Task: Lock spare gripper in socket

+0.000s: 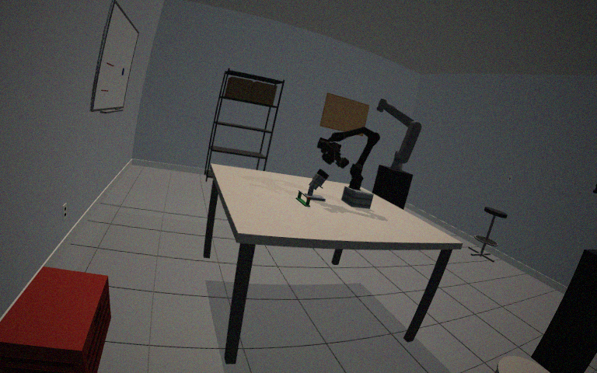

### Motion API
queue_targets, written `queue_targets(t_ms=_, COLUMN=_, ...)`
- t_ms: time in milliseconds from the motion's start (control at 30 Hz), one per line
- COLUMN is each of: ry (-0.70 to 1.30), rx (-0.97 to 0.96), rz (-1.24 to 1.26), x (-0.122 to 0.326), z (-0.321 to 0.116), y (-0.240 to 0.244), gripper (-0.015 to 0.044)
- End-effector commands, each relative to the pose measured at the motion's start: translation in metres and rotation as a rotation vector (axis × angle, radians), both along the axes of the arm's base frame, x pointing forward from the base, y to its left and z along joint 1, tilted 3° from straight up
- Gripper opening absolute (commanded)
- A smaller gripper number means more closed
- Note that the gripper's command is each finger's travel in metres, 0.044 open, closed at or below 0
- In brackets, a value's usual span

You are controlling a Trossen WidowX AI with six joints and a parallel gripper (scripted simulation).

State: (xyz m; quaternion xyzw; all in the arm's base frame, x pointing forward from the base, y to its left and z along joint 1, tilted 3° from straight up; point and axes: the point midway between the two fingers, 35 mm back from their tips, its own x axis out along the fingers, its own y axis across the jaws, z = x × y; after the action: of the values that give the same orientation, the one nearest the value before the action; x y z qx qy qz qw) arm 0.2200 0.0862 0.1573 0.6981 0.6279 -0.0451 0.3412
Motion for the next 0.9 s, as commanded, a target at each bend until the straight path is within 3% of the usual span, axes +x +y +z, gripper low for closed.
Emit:
queue_targets(t_ms=0, ry=0.001, rx=0.031, rz=0.006, x=-0.008, z=0.003, y=0.019, gripper=0.018)
queue_targets(t_ms=133, ry=-0.01, rx=0.02, rz=0.016, x=-0.007, z=0.002, y=0.019, gripper=0.018)
queue_targets(t_ms=233, ry=-0.159, rx=-0.142, rz=0.171, x=0.009, z=-0.004, y=0.018, gripper=0.018)
queue_targets(t_ms=567, ry=-0.722, rx=-0.669, rz=1.126, x=0.08, z=-0.038, y=0.019, gripper=0.018)
queue_targets(t_ms=667, ry=-0.853, rx=-0.746, rz=1.485, x=0.101, z=-0.049, y=0.023, gripper=0.018)
queue_targets(t_ms=867, ry=-0.958, rx=-0.771, rz=1.868, x=0.122, z=-0.059, y=0.028, gripper=0.018)
